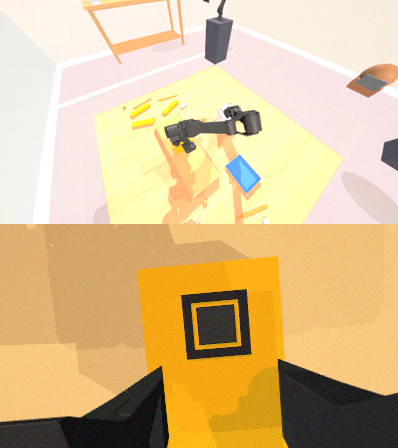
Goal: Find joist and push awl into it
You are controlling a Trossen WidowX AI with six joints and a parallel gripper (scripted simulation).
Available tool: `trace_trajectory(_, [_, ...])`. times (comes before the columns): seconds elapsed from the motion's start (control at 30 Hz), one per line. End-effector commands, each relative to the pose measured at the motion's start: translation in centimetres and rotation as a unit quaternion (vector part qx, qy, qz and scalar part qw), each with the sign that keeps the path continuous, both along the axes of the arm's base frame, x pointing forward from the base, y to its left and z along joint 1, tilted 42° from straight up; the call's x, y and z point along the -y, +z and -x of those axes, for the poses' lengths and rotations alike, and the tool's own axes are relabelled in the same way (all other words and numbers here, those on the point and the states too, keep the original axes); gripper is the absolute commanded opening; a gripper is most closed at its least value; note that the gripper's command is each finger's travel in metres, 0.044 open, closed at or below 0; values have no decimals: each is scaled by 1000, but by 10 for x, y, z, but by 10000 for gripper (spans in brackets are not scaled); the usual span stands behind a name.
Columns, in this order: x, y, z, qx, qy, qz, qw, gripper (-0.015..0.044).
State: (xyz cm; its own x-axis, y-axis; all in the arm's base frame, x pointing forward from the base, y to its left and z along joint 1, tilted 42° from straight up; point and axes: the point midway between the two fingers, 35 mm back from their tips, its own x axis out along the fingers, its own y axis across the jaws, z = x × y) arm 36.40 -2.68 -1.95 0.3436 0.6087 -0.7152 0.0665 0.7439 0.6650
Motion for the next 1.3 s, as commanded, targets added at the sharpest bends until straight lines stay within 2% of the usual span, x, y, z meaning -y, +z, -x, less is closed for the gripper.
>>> trace_trajectory(0.0, [-14, 11, -1, 1, 1, -4, 1000, 0])
trace_trajectory(1.27, [-114, 103, -10, 1, 1, -7, 1000, 0])
